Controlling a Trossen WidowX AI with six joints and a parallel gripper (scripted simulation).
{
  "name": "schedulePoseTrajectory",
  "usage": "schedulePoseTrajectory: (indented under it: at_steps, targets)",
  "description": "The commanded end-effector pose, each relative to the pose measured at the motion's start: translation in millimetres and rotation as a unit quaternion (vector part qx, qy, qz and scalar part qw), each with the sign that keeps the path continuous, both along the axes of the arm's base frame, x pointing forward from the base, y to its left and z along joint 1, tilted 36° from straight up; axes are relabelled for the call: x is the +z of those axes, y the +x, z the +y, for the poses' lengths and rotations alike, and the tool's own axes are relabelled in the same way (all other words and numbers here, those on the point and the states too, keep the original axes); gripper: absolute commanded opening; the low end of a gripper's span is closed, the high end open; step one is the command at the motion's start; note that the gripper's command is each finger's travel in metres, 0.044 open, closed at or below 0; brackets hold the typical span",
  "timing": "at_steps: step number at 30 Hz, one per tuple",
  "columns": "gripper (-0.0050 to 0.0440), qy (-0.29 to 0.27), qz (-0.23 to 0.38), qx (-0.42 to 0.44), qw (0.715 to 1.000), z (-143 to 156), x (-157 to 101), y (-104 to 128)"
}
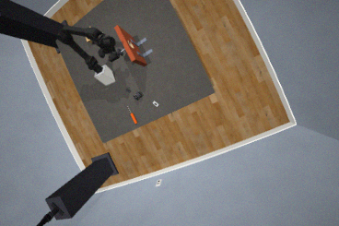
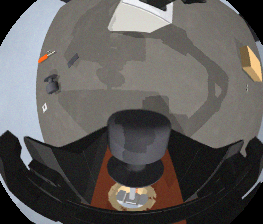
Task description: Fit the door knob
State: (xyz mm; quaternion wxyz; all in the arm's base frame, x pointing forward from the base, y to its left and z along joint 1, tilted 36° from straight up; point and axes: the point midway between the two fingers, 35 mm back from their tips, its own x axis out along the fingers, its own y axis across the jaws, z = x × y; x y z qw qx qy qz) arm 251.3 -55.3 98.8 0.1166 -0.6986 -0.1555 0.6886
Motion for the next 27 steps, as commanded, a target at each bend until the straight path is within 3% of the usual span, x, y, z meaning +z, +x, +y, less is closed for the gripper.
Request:
schedulePoseTrajectory:
  at_steps: [1,27]
  targets:
    - [0.0000,-0.004,-0.006,-0.003,1.000,-1.5,2.3,3.8]
    - [0.0000,-0.004,-0.006,-0.003,1.000,-2.4,3.8,2.3]
